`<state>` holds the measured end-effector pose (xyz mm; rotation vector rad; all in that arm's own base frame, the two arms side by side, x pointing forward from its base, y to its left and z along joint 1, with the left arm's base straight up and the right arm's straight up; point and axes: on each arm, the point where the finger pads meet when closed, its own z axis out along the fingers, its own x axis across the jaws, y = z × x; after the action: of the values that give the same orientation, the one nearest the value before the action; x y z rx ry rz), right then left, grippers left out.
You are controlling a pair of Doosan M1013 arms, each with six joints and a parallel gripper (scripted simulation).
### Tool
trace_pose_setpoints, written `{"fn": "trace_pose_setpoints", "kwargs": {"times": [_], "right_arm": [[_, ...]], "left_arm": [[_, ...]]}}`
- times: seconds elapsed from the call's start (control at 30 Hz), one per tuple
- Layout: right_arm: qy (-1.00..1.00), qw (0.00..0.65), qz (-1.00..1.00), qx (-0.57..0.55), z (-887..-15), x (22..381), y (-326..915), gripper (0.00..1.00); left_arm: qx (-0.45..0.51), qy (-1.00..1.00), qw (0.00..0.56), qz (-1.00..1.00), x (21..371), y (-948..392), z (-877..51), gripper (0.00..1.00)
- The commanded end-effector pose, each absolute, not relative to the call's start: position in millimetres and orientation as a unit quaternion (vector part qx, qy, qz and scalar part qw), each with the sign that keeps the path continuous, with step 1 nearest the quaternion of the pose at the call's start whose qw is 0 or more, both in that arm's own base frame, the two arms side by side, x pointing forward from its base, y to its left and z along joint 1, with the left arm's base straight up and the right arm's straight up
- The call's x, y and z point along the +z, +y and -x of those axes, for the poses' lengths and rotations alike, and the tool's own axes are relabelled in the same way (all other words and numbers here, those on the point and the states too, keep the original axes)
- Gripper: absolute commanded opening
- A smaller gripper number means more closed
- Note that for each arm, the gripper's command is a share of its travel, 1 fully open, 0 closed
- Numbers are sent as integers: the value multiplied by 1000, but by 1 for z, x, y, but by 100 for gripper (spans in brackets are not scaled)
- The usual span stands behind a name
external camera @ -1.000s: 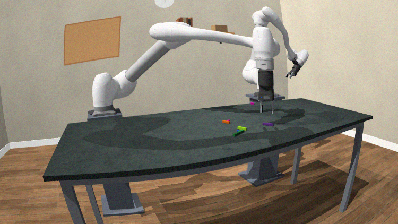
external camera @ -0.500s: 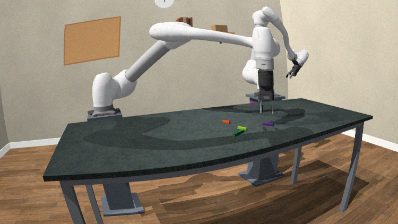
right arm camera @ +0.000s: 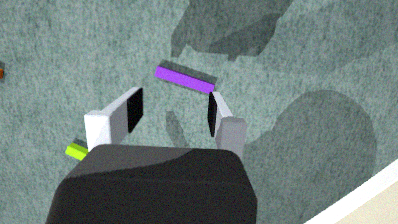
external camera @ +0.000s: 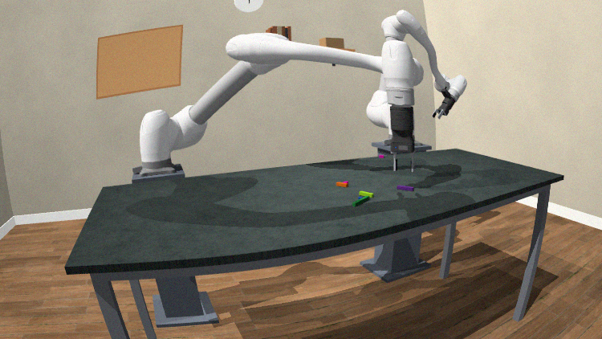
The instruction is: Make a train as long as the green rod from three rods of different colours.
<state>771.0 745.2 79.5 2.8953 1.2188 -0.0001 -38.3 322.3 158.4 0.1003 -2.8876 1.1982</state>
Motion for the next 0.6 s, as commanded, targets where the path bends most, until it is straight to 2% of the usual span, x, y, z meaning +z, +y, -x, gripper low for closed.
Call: {"fn": "trace_pose_setpoints", "kwargs": {"times": [0.0,0.17,0.57], "right_arm": [[388,0,-922,1,-771,81,746,100],[395,0,-919,1,-767,81,749,100],[557,0,-830,1,-658,82,820,100]], "left_arm": [[383,-923,7,-32,159,323,38,100],[383,-923,7,-32,159,323,38,100],[383,-923,7,-32,159,323,38,100]]}}
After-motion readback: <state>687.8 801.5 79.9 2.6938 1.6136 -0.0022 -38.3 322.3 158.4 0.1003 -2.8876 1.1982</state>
